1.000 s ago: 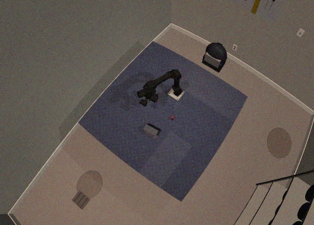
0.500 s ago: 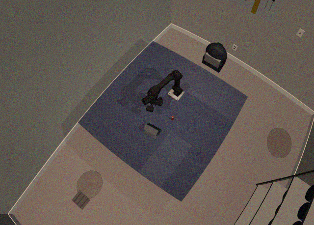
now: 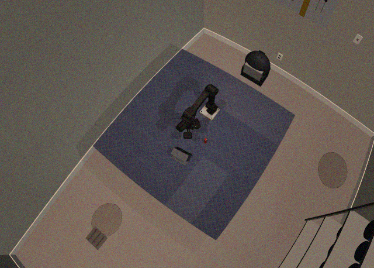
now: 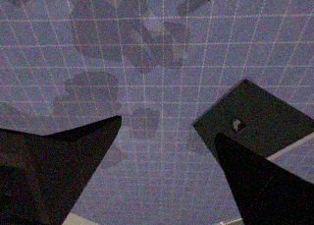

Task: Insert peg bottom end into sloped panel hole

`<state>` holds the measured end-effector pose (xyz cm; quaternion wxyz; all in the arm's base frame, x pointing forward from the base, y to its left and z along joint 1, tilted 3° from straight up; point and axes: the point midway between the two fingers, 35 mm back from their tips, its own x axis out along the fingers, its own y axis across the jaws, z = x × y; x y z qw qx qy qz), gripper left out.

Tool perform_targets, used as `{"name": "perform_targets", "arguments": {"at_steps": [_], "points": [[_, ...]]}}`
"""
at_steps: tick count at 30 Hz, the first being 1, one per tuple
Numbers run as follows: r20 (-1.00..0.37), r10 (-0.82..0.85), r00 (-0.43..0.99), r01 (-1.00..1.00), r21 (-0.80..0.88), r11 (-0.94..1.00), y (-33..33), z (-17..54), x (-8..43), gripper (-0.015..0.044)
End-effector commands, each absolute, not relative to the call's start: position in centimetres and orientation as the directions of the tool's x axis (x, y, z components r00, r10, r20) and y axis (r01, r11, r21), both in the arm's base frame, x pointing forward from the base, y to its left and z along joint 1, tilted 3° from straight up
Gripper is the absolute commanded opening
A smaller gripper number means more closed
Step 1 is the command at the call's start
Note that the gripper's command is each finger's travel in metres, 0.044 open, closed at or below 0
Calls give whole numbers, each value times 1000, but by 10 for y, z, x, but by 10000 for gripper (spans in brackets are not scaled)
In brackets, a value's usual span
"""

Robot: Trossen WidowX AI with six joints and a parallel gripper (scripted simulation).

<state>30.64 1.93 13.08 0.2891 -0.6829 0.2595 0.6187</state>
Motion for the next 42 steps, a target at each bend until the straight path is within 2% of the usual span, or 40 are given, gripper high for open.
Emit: {"name": "perform_targets", "arguments": {"at_steps": [1,34,42], "points": [[-996,16,90,-651,-70,-756,36,127,302,440],[-999,45,-8,-122,-44,-992,144,104,242,440],[-999,45,-11,-98,-43,-994,149,101,238,440]]}}
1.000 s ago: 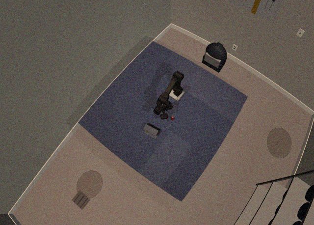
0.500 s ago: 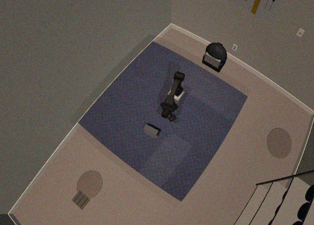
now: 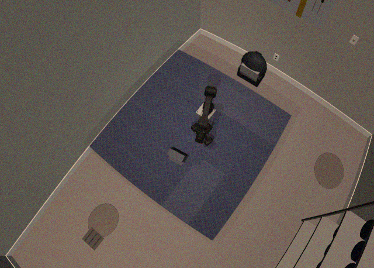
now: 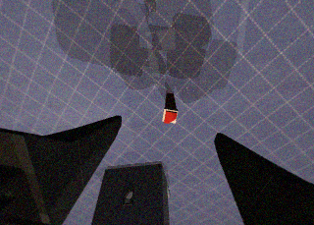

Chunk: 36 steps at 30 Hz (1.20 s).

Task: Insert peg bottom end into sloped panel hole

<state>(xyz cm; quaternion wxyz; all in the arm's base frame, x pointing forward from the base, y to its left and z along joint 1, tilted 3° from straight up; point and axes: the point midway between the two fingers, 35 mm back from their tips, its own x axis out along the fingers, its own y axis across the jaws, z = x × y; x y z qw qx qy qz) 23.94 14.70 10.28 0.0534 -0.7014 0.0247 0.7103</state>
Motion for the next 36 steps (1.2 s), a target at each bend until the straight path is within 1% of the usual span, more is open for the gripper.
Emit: {"name": "perform_targets", "arguments": {"at_steps": [1,36], "points": [[-999,45,-11,-98,-43,-994,149,100,238,440],[-999,45,-12,-98,-44,-994,152,44,237,440]]}}
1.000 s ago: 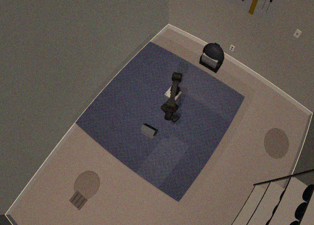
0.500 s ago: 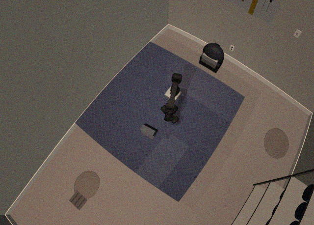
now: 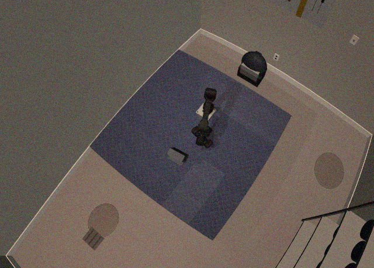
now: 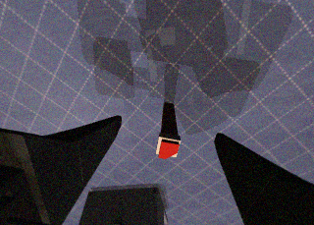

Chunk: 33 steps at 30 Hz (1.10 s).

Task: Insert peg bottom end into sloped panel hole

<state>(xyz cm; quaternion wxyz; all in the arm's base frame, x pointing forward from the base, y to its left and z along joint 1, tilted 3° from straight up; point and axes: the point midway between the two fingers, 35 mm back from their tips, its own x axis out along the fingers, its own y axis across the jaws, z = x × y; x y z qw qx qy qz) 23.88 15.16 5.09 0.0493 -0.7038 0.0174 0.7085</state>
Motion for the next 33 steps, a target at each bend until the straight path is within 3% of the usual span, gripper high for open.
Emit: {"name": "perform_targets", "arguments": {"at_steps": [1,6,22,33], "points": [[-999,45,-12,-98,-44,-994,152,42,237,440],[-999,45,-12,-98,-44,-994,152,40,237,440],[-999,44,-7,-94,-43,-995,151,43,238,20],[-999,44,-8,-94,-43,-995,152,52,239,0]]}}
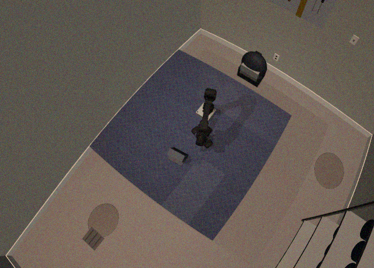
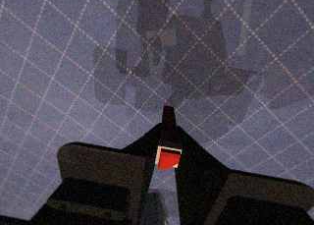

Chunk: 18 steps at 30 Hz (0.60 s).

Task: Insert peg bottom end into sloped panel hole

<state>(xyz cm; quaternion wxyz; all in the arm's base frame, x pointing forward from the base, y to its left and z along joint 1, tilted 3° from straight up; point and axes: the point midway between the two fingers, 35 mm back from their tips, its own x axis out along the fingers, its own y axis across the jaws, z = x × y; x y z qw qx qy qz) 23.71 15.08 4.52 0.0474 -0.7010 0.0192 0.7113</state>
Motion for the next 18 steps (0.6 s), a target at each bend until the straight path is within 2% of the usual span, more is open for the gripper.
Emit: {"name": "perform_targets", "arguments": {"at_steps": [1,18], "points": [[-999,44,-8,-94,-43,-995,152,56,239,0],[-999,45,-11,-98,-43,-994,149,120,242,0]]}}
